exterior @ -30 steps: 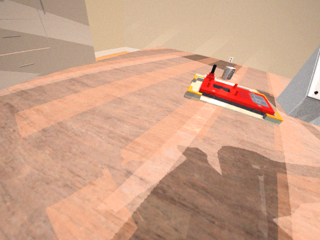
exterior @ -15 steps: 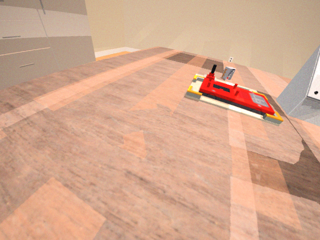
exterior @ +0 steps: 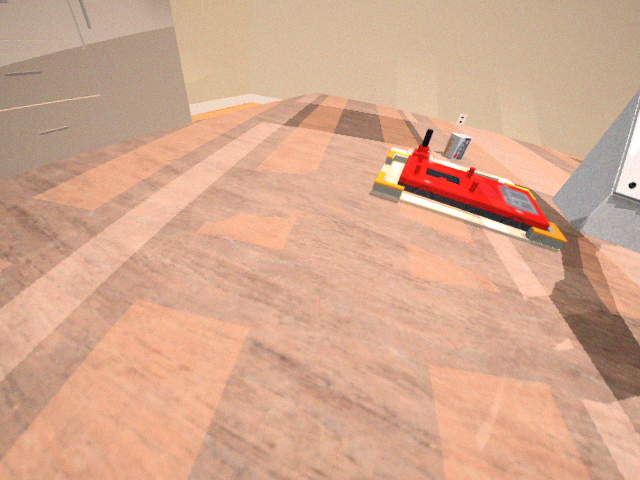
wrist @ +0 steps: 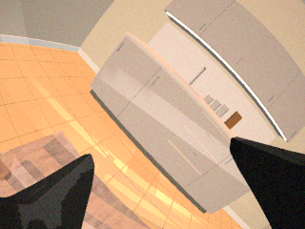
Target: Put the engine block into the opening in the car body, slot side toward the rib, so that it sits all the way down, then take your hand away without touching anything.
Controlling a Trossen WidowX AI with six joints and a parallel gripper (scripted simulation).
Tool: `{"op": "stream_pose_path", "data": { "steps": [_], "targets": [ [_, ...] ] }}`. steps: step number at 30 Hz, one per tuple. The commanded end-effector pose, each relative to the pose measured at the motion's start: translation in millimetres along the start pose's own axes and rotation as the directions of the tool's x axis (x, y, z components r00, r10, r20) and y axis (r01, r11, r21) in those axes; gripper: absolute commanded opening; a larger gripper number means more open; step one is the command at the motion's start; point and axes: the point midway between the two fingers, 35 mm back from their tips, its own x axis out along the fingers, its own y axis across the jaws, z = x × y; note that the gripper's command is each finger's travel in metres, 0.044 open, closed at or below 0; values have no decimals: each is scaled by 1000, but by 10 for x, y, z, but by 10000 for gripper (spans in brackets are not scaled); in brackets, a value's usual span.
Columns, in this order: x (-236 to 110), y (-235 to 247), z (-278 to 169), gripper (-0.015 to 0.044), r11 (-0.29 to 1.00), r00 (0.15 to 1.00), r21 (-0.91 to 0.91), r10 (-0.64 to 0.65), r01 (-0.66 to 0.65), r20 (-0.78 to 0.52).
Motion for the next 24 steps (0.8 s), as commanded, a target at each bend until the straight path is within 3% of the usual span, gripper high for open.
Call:
{"op": "stream_pose_path", "data": {
  "steps": [1,12,24],
  "targets": [
    [61,-185,-400,440,997,995,-81,-18,10,-95],
    [70,-594,-1534,440,945,934,-316,-38,-82,-356],
    [-222,-855,-2780,440,822,793,-447,9,-353,-610]
  ]
}}
